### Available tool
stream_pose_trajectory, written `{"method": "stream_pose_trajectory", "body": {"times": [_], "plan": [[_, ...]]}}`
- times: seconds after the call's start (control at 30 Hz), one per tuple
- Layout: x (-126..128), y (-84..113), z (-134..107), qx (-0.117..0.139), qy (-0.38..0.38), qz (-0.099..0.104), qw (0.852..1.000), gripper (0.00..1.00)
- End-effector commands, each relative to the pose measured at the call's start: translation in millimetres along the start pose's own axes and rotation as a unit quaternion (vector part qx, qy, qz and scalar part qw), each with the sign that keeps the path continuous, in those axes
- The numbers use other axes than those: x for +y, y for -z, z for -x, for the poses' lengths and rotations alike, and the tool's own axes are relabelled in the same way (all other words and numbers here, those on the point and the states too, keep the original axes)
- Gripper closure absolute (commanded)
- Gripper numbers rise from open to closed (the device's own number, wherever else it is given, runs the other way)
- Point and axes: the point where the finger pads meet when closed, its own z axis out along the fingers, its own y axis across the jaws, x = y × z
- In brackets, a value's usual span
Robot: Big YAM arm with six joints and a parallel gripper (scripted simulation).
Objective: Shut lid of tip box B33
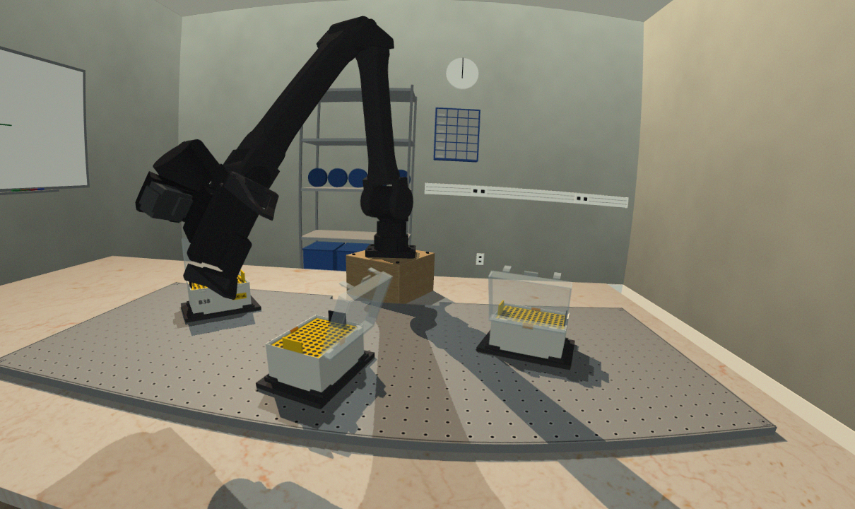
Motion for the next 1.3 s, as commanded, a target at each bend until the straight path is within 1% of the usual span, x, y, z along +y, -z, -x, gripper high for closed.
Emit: {"method": "stream_pose_trajectory", "body": {"times": [0.0,0.53,0.57,0.63,0.67,0.77,0.87,0.9,0.97,1.0,1.03,1.1,1.27], "plan": [[3,0.4,4,-0.002,0.005,0.001,1.000,0.00],[3,0.4,4,-0.002,0.005,0.001,1.000,0.00],[26,-7.0,26,-0.004,0.037,-0.009,0.999,1.00],[35,-13.5,27,-0.001,0.038,-0.042,0.998,1.00],[39,-16.9,27,-0.001,0.038,-0.046,0.998,1.00],[43,-19.5,27,-0.001,0.038,-0.046,0.998,1.00],[56,-27.4,22,0.011,0.039,-0.093,0.995,1.00],[60,-30.0,20,0.014,0.039,-0.103,0.994,1.00],[68,-33.3,15,0.024,0.042,-0.132,0.990,1.00],[70,-34.1,13,0.024,0.042,-0.132,0.990,1.00],[74,-34.9,10,0.030,0.044,-0.147,0.988,1.00],[74,-34.9,10,0.030,0.044,-0.147,0.988,1.00],[93,-35.2,-7,0.063,0.057,-0.218,0.972,1.00]]}}
